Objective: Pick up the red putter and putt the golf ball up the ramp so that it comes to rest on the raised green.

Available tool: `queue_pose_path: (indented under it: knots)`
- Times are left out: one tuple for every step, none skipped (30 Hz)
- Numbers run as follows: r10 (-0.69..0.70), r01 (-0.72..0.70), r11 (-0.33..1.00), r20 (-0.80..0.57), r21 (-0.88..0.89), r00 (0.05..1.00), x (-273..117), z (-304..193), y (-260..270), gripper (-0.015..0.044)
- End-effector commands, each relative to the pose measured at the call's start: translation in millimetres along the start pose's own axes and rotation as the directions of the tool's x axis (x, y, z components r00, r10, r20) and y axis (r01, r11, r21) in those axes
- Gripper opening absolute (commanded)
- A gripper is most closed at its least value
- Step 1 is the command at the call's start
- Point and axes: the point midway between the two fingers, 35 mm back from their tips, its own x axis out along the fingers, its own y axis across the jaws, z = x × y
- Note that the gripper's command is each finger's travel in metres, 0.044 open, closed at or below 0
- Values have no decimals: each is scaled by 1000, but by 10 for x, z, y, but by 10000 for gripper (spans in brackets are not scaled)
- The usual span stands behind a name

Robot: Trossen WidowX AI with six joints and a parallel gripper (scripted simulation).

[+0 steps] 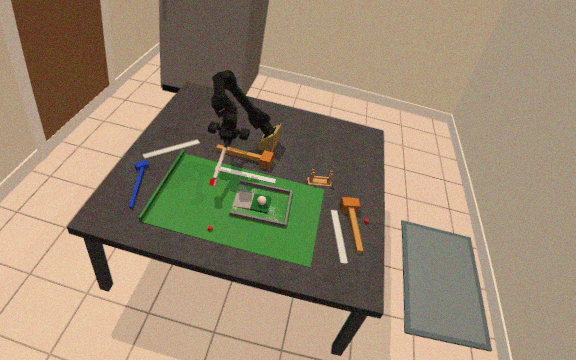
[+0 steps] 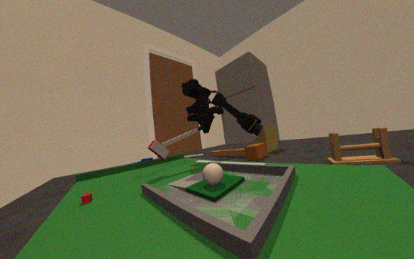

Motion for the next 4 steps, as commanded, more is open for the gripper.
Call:
queue_pose_path:
  knots:
    - [0,0,1000,4,-1,1000,-3,6,1,0]
    - [0,0,1000,4,-1,1000,-3,6,1,0]
    - [0,0,1000,4,-1,1000,-3,6,1,0]
    - [0,0,1000,4,-1,1000,-3,6,1,0]
